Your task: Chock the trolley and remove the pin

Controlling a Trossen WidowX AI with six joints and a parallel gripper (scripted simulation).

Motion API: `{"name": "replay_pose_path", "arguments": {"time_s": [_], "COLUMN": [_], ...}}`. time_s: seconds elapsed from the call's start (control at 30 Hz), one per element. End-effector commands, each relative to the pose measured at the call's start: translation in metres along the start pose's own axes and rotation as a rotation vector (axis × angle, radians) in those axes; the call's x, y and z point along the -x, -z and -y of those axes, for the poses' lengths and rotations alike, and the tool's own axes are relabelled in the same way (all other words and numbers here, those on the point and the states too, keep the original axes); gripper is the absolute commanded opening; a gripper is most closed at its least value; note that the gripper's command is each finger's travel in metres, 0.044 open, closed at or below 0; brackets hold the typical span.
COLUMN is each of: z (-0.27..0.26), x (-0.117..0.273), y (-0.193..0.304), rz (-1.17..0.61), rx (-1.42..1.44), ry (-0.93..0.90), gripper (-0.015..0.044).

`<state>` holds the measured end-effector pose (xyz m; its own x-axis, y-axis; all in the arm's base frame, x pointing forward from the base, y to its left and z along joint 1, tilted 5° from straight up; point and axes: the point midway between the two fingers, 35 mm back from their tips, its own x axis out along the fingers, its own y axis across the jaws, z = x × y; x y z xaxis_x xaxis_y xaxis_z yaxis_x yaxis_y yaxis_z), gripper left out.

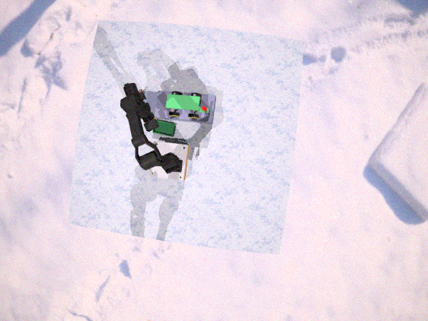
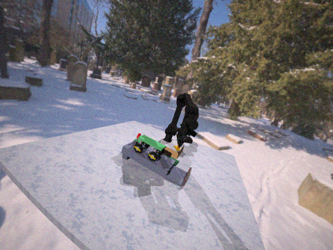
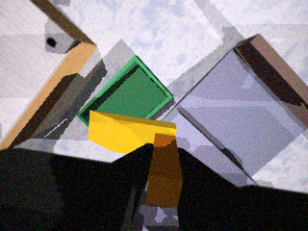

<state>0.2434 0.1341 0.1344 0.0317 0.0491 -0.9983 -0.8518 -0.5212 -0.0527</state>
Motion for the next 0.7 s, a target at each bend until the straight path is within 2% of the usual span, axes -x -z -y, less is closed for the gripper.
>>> {"name": "replay_pose_path", "arguments": {"time_s": [0.0,0.67], "z": [0.0018,0.0026], "x": [0.0013,0.0013], "y": [-0.0003,-0.0020], "rz": [-0.011,-0.043], "rx": [0.152,0.854], "ry": [-0.004,-0.043], "gripper": [0.0000,0.0000]}}
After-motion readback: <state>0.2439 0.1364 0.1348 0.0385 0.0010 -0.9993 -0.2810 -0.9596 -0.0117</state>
